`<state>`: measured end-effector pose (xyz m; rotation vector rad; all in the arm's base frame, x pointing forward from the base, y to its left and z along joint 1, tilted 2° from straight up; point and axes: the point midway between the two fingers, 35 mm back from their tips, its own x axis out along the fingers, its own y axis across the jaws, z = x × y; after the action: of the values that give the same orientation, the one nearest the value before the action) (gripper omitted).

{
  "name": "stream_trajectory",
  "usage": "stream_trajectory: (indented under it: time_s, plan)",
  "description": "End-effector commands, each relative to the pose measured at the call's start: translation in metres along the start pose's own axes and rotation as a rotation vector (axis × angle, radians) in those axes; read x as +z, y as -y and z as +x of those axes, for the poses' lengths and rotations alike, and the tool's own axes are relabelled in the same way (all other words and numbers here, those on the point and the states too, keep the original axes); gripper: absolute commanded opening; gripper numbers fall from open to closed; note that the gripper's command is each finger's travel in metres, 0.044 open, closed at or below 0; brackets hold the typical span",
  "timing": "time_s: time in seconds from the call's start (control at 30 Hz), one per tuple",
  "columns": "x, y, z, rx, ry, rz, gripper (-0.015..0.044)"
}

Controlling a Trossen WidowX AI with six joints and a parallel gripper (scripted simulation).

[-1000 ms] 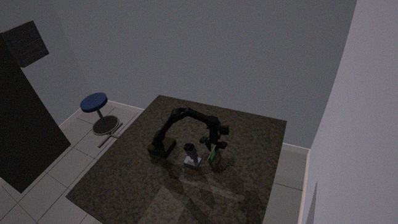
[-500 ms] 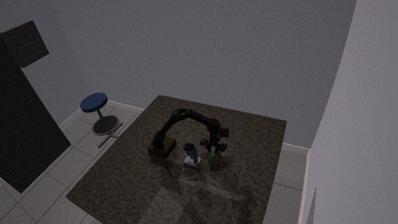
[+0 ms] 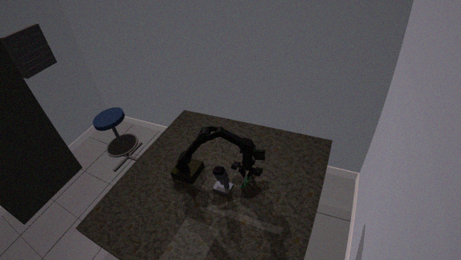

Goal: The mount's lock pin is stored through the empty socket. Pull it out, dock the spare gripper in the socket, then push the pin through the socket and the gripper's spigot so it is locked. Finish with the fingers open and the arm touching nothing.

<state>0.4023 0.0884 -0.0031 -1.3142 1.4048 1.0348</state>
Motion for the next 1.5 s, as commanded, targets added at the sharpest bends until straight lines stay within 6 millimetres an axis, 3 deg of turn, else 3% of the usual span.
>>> stream_trajectory:
  time_s: [0.0,0.4,1.1,1.47]
  plan:
    - [0.001,-0.001,0.001,0.003,0.003,0.004,0.0000]
    - [0.000,0.000,-0.002,0.002,0.003,0.004,0.0000]
    - [-0.017,0.000,-0.066,0.002,0.003,0.004,0.0000]
    - [-0.016,0.000,-0.060,0.000,0.002,-0.012,0.0000]
